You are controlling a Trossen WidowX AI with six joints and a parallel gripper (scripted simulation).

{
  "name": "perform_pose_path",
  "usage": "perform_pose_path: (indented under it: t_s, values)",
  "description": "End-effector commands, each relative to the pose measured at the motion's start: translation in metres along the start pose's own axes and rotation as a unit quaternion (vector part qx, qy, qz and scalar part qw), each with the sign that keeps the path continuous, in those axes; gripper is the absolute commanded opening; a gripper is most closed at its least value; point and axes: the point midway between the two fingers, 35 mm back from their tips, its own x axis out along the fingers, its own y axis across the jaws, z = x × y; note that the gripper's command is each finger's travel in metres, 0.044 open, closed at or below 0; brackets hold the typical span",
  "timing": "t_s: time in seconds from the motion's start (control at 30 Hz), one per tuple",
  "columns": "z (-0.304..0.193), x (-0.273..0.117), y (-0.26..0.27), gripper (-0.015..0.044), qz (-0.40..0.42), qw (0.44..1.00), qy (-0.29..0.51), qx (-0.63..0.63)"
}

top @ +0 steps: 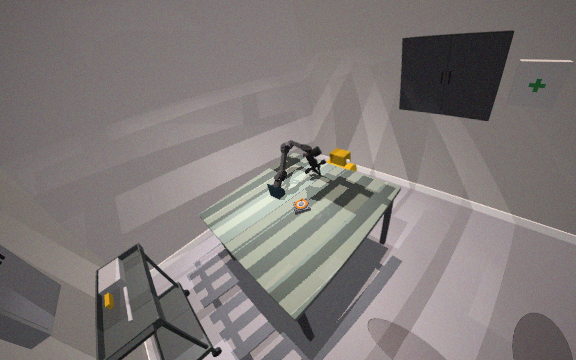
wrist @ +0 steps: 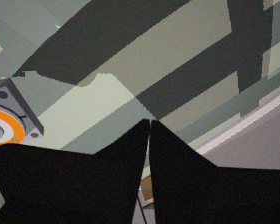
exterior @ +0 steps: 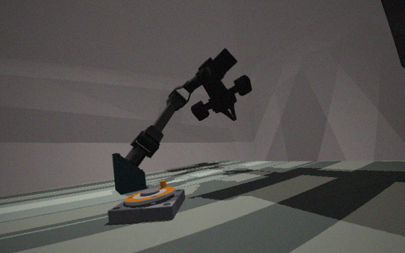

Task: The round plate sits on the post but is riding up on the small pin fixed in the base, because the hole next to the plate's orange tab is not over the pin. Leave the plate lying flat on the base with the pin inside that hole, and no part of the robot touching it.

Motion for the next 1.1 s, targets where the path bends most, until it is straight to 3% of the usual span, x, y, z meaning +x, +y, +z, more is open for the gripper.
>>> perform_pose_path:
  t_s: [0.0,0.17,0.33,0.4,0.5,0.53,0.87,1.07]
  values:
    - [-0.041,0.024,0.056,0.0,0.083,0.954,0.008,0.288]
    - [-0.063,0.034,0.098,0.0,0.134,0.862,0.028,0.488]
    - [-0.082,0.041,0.167,0.0,0.202,0.612,0.073,0.761]
    - [-0.083,0.041,0.174,0.0,0.209,0.575,0.08,0.787]
    - [-0.083,0.04,0.205,0.0,0.234,0.41,0.106,0.875]
    - [-0.083,0.04,0.211,0.0,0.238,0.379,0.111,0.888]
    - [-0.083,0.041,0.212,0.0,0.239,0.368,0.113,0.891]
    - [-0.074,0.065,0.222,0.0,0.239,0.368,0.113,0.892]
